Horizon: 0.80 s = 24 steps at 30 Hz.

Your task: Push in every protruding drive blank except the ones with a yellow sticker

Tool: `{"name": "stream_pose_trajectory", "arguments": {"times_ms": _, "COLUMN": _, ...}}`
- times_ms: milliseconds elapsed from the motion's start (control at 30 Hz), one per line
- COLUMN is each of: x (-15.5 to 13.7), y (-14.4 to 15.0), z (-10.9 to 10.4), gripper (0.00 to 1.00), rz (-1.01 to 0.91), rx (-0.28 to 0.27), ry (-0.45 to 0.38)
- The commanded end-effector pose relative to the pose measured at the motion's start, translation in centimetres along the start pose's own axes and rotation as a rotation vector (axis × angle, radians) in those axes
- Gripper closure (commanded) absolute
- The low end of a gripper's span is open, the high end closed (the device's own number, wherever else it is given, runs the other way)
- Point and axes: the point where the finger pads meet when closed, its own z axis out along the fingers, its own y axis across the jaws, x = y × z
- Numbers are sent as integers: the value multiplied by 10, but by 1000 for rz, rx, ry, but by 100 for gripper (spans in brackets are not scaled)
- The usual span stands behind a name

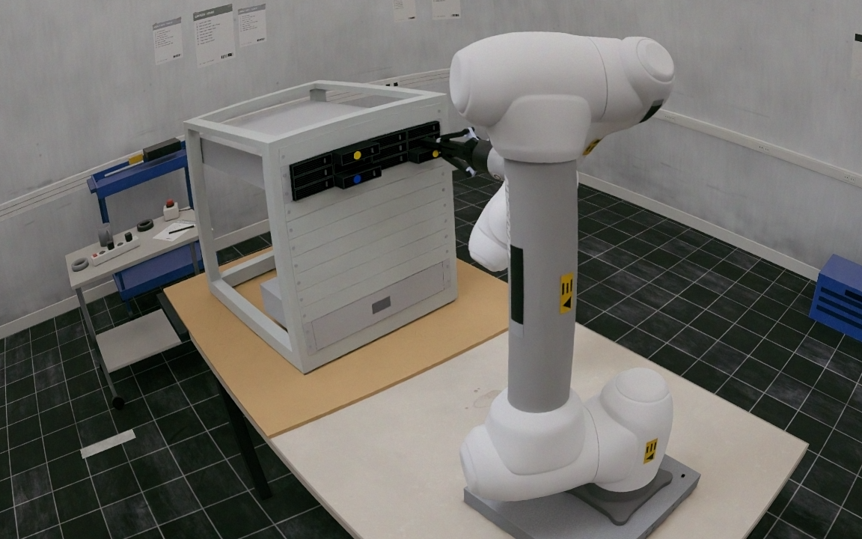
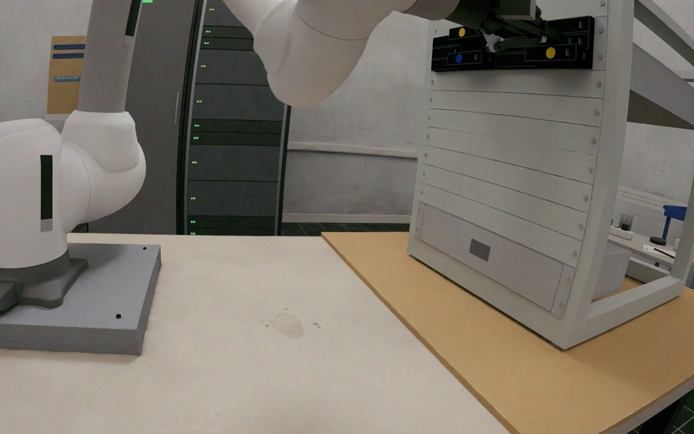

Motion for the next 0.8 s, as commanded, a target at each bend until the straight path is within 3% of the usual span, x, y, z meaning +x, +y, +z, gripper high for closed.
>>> {"name": "stream_pose_trajectory", "arguments": {"times_ms": 0, "x": 0, "y": -1, "z": 0, "gripper": 90, "rz": 0, "rx": 1, "ry": 0}}
{"name": "stream_pose_trajectory", "arguments": {"times_ms": 467, "x": 0, "y": -1, "z": -1, "gripper": 90, "rz": 0, "rx": 1, "ry": 0}}
{"name": "stream_pose_trajectory", "arguments": {"times_ms": 667, "x": 0, "y": -1, "z": -11, "gripper": 90, "rz": 0, "rx": 1, "ry": 0}}
{"name": "stream_pose_trajectory", "arguments": {"times_ms": 767, "x": 0, "y": -1, "z": -26, "gripper": 90, "rz": 0, "rx": 1, "ry": 0}}
